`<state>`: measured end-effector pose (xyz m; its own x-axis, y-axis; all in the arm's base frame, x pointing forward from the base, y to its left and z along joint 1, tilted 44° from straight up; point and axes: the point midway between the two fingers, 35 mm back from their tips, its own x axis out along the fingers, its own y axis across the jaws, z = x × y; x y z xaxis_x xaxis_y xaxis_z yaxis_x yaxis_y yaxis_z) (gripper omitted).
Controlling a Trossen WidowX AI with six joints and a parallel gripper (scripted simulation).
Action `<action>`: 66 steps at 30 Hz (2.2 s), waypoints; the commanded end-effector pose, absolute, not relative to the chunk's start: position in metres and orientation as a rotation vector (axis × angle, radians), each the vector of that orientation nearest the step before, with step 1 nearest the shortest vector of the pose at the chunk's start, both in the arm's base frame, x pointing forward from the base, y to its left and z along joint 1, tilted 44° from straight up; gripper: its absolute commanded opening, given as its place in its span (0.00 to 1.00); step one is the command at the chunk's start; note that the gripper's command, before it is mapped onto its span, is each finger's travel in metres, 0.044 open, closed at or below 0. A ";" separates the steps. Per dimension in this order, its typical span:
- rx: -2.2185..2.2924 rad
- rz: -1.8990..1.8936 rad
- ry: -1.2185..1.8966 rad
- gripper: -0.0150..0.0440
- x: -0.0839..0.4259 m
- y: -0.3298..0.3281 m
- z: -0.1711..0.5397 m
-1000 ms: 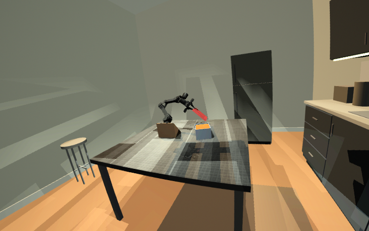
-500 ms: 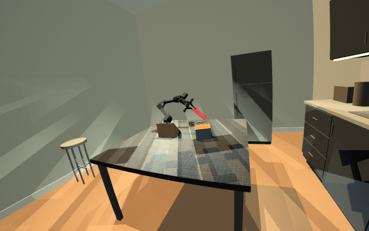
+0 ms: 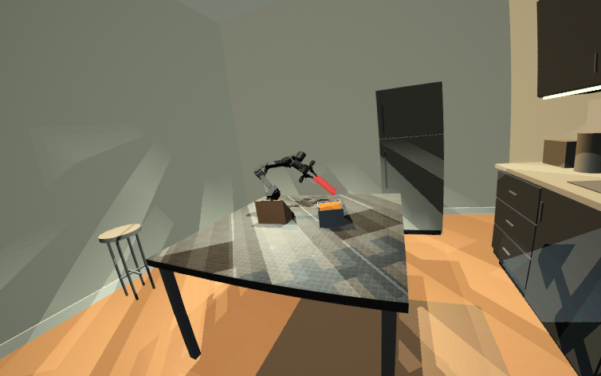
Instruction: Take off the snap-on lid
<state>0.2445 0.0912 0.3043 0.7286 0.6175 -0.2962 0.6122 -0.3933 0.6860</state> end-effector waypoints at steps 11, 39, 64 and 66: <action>2.107 0.004 0.917 0.25 0.246 0.099 0.293; 2.108 0.006 0.916 0.25 0.246 0.114 0.277; 2.109 0.008 0.916 0.25 0.246 0.128 0.263; 2.109 0.008 0.916 0.25 0.246 0.129 0.262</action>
<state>0.2445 0.1285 0.2635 0.7282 0.6188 -0.2946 0.6122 -0.3939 0.6856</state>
